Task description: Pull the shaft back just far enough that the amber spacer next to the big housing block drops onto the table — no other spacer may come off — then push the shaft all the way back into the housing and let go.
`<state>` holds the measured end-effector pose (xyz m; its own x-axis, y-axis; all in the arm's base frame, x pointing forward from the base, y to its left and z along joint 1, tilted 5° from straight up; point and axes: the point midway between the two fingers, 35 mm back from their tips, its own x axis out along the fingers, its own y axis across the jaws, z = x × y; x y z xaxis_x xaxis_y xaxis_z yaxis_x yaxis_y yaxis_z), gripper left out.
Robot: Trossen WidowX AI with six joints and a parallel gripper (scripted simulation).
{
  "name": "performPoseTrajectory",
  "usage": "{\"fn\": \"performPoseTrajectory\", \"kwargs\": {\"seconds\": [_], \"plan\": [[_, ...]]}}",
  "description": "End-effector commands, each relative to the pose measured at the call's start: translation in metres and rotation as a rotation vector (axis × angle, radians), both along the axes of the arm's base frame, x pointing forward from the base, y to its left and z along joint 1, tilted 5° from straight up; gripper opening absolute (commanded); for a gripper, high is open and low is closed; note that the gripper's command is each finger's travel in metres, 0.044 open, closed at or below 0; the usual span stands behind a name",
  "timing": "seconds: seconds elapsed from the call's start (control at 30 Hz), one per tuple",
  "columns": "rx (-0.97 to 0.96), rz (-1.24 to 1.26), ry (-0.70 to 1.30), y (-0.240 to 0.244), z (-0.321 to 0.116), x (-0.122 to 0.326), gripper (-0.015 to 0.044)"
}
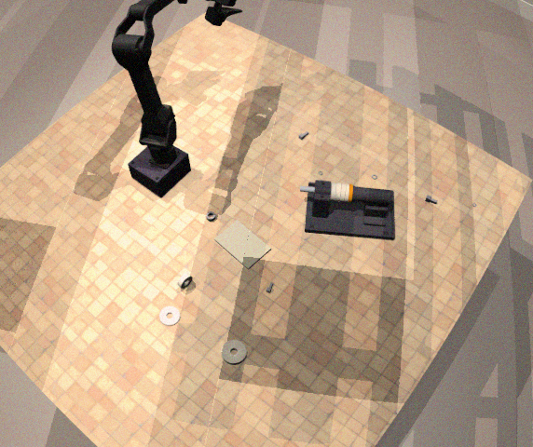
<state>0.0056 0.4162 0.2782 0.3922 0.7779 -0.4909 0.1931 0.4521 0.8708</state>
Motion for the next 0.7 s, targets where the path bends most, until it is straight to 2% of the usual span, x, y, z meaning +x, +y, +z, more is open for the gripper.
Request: {"fn": "performPoseTrajectory", "kwargs": {"seconds": [0.0,0.13,0.3,0.5,0.67], "plan": [[-0.027,-0.112,0.041,0.001,-0.014,0.038,0.0440],[-0.070,-0.247,0.128,-0.001,-0.035,0.083,0.0440],[-0.132,-0.520,0.307,-0.023,-0.075,0.165,0.0440],[-0.185,-0.849,0.522,-0.077,-0.121,0.251,0.0440],[-0.203,-1.065,0.669,-0.125,-0.150,0.296,0.0440]]}}
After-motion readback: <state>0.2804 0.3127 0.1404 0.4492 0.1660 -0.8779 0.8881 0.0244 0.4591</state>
